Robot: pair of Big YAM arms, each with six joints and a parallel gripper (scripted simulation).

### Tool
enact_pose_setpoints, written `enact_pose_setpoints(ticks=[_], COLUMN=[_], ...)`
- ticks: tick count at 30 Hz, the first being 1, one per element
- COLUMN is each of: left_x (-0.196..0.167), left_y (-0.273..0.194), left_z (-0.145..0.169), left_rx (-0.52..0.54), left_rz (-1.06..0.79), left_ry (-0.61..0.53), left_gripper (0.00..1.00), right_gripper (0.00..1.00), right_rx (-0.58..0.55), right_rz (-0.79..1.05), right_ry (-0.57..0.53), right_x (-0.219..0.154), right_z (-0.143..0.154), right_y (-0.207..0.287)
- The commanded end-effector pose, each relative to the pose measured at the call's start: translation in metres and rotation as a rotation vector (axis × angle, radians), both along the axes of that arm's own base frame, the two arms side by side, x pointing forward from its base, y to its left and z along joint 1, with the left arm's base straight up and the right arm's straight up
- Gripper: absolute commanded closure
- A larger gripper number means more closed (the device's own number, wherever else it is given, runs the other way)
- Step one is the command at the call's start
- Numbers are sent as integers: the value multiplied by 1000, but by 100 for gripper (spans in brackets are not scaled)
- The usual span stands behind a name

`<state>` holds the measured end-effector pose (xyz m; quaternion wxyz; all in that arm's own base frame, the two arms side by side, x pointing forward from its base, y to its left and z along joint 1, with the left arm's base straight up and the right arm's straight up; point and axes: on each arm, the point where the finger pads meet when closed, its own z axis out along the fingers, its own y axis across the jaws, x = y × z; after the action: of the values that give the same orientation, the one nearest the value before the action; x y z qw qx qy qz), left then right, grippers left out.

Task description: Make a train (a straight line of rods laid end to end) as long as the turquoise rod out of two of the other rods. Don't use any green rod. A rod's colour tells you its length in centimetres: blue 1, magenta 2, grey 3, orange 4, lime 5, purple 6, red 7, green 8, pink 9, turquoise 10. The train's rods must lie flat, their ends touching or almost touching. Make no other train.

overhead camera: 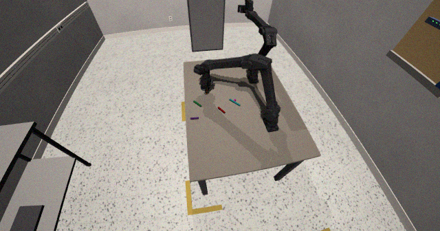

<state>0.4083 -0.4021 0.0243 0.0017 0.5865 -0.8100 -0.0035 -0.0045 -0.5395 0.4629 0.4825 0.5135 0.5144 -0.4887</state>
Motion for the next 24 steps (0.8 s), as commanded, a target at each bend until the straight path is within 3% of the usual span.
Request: enact_pose_setpoints(ticks=[1, 9, 11, 12, 17, 24], left_x=[17, 10, 10, 8, 2, 7], left_y=[-22, -15, -15, -14, -7, -13], left_z=[30, 7, 7, 23, -13, 3], left_rx=[-50, -30, -30, -44, -6, -36], left_rz=[1, 1, 1, 1, 1, 1], left_ry=[-55, -35, -35, -49, -11, -41], left_gripper=[77, 77, 77, 77, 77, 77], right_gripper=[0, 0, 0, 0, 0, 0], right_rx=[-57, -57, -57, -57, -57, -57], right_rz=[4, 4, 4, 4, 4, 4], right_ry=[-7, -7, -7, -7, -7, -7], right_x=[3, 3, 3, 3, 3, 3], right_z=[38, 38, 38, 38, 38, 38], right_y=[-5, -5, -5, -5, -5, -5])
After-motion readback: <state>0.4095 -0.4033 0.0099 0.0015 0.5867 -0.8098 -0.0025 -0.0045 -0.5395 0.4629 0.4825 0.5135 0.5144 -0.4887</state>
